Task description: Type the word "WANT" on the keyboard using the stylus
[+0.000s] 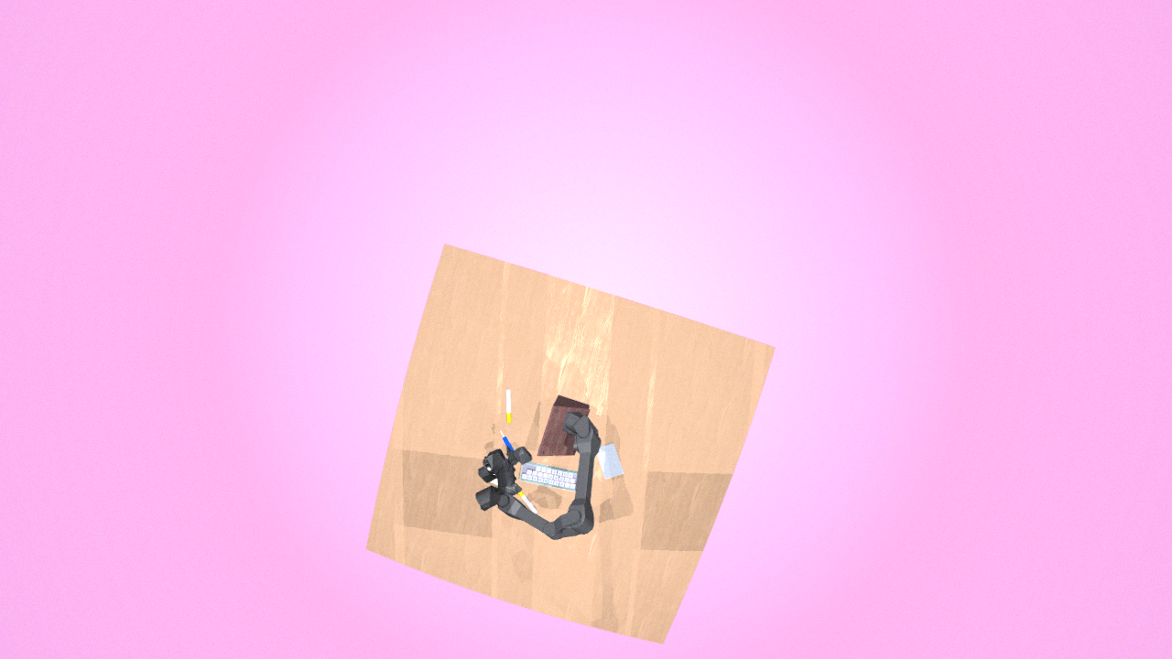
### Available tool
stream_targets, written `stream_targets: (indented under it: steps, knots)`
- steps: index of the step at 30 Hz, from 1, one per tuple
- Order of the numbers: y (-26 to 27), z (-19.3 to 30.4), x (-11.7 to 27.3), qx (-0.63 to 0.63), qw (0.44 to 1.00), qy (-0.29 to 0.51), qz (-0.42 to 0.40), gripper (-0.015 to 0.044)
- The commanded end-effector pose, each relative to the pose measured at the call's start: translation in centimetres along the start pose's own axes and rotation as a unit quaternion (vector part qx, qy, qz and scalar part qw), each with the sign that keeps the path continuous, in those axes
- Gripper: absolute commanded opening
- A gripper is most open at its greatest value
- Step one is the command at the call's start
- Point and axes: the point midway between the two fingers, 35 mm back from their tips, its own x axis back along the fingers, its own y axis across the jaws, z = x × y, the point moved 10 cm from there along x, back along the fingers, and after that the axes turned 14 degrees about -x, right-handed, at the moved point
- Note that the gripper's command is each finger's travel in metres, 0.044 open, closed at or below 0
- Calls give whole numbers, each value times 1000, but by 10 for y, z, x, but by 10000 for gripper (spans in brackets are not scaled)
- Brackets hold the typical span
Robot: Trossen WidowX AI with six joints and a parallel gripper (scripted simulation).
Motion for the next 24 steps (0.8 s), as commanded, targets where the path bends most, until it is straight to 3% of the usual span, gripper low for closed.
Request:
stream_targets:
  steps: [1,24]
  knots:
    - [-1,0,-1,-11,1000,-4,-1,150]
    - [-4,9,-16,-11,1000,-3,-1,150]
